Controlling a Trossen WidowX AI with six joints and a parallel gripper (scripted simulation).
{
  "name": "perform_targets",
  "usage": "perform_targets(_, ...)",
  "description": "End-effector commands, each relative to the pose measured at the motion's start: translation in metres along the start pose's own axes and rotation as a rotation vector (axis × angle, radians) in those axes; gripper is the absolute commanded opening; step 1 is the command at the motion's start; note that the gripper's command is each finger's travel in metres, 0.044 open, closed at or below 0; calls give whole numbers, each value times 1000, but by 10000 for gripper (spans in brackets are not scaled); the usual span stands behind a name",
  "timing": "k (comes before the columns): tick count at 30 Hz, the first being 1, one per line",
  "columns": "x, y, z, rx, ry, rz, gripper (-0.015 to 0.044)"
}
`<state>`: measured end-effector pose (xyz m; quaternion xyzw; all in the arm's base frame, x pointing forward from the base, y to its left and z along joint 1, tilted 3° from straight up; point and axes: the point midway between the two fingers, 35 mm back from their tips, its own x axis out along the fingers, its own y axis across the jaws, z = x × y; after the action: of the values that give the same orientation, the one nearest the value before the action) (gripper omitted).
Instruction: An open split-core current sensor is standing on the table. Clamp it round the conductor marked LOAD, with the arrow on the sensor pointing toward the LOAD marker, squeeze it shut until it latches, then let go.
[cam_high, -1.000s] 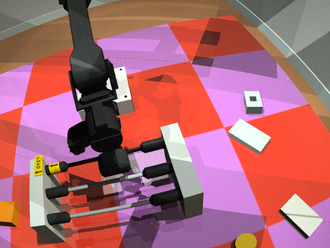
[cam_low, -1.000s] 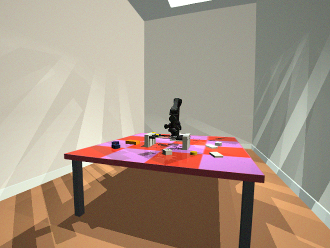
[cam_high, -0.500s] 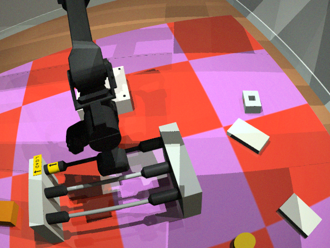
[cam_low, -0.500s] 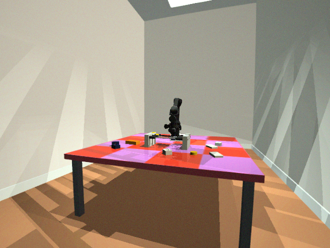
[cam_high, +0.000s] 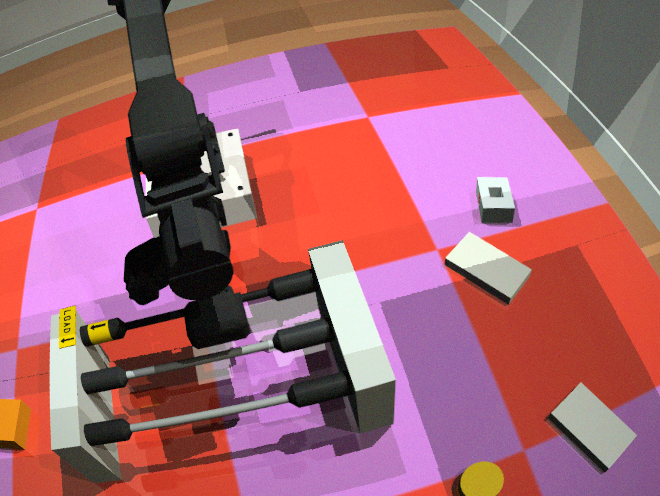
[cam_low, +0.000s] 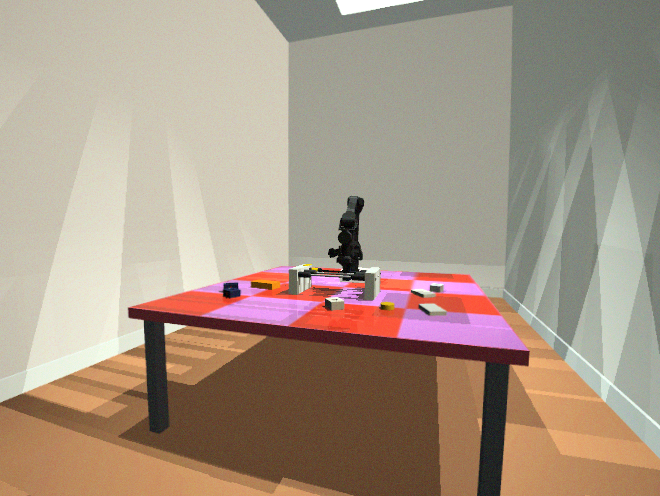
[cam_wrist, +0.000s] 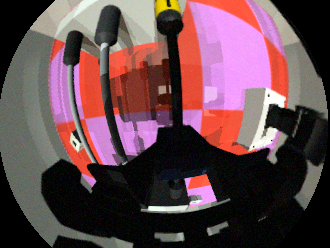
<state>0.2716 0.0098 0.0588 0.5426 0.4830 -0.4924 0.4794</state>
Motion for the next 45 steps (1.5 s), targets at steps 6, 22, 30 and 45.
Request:
perform_targets(6, 0, 0, 0, 0, 0, 0, 66)
perform_targets(22, -1, -1, 0, 0, 0, -3, 0)
perform_targets(30, -1, 2, 0, 0, 0, -3, 0)
perform_targets(45, 3, 4, 0, 0, 0, -4, 0)
